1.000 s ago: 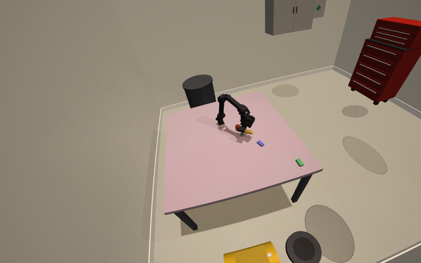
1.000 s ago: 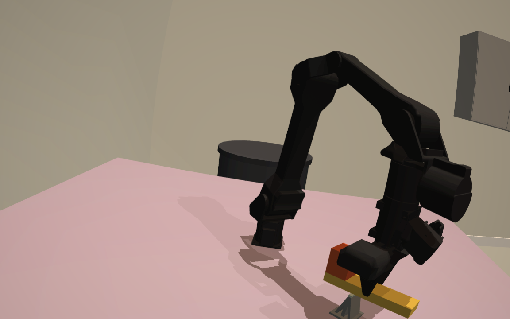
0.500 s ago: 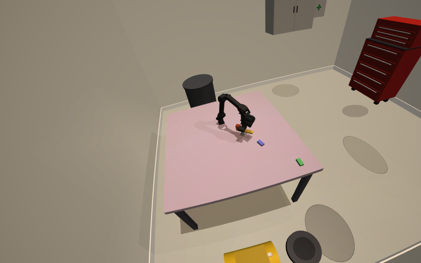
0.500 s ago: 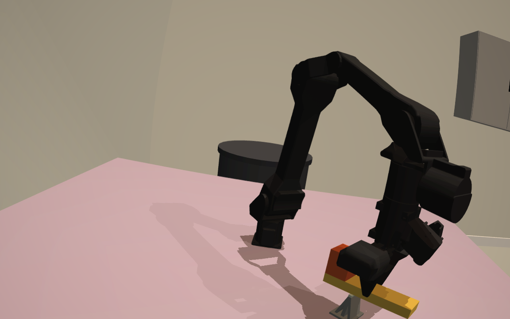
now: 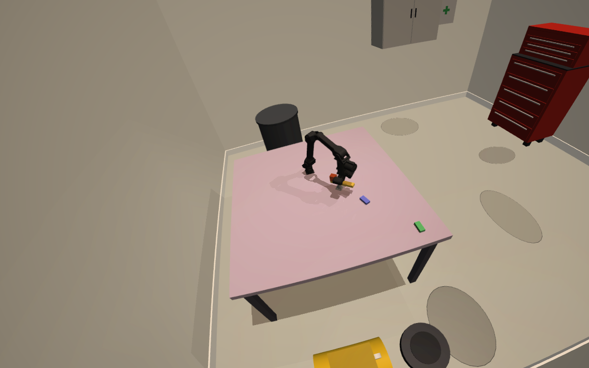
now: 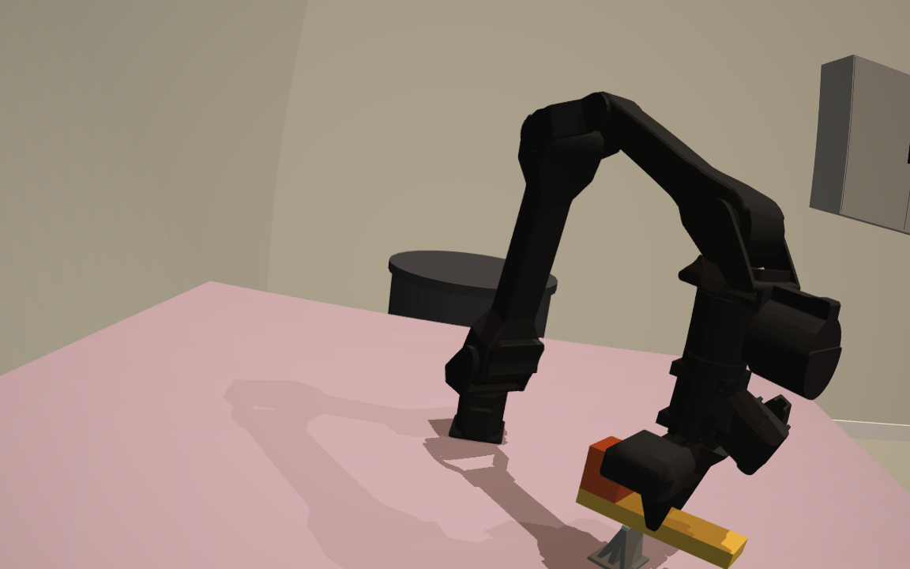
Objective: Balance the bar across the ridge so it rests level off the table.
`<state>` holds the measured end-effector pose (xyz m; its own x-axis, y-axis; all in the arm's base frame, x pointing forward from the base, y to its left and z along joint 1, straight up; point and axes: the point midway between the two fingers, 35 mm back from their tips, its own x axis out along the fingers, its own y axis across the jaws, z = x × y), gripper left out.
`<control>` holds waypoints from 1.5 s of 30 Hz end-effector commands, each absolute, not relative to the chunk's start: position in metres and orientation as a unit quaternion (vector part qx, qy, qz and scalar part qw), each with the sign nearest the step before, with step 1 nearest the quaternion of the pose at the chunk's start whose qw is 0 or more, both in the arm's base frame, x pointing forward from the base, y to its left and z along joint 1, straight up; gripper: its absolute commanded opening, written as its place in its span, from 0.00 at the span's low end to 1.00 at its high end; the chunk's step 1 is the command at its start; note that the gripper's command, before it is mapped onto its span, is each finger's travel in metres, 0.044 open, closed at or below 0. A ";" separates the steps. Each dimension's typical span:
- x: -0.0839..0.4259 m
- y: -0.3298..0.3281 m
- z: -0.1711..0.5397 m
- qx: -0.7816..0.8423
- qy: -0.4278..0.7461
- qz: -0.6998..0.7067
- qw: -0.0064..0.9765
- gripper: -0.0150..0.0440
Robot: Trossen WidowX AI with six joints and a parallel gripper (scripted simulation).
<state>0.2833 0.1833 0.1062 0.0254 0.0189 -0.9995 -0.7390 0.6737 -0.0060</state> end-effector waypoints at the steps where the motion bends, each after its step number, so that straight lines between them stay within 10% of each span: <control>1: 0.283 0.183 0.105 -0.283 0.637 0.287 0.657 0.25; 45: 0.283 0.183 0.101 -0.283 0.637 0.287 0.657 0.25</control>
<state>0.2832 0.1832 0.1029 0.0257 0.0185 -0.9995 -0.7389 0.6737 -0.0065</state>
